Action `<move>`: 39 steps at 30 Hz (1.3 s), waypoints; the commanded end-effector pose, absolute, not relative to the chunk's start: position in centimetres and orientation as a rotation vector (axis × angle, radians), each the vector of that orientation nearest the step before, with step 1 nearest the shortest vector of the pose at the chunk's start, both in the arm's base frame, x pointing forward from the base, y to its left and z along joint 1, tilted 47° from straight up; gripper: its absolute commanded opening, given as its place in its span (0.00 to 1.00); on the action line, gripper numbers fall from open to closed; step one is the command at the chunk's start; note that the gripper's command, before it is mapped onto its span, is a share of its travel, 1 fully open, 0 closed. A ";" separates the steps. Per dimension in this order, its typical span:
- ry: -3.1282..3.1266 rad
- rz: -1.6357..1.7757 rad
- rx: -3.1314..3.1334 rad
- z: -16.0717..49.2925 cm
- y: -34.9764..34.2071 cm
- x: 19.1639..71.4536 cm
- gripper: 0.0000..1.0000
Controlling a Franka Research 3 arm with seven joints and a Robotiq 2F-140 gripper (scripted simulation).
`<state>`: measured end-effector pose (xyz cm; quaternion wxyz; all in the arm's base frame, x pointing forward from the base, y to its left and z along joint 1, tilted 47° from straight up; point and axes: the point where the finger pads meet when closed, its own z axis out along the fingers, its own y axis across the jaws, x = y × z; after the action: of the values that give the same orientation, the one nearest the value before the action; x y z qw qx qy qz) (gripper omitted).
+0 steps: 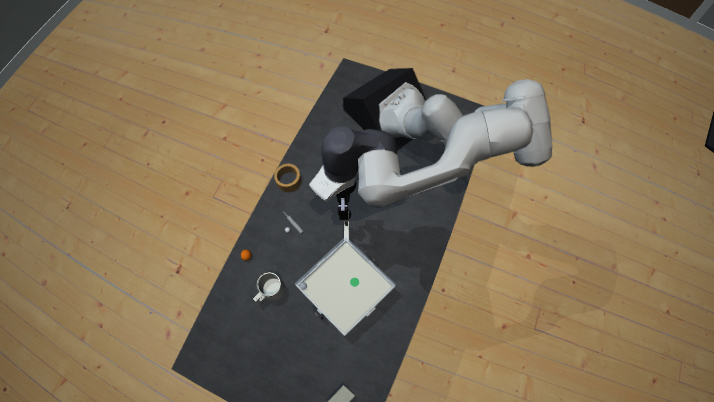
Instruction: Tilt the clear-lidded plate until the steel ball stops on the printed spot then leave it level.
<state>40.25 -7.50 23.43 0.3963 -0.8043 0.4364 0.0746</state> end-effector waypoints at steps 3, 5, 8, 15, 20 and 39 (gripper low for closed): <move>1.111 0.195 -2.039 23.4 -7.5 40.2 0.36; 1.111 0.195 -2.039 23.3 -7.5 40.2 0.36; 1.111 0.195 -2.039 23.2 -7.4 40.2 0.36; 1.111 0.195 -2.039 23.1 -7.2 40.3 0.36; 1.111 0.195 -2.039 22.8 -7.0 40.3 0.36; 1.111 0.195 -2.039 21.9 -6.1 40.6 0.36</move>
<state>40.42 -6.23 22.08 0.3943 -0.8032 0.4395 0.0794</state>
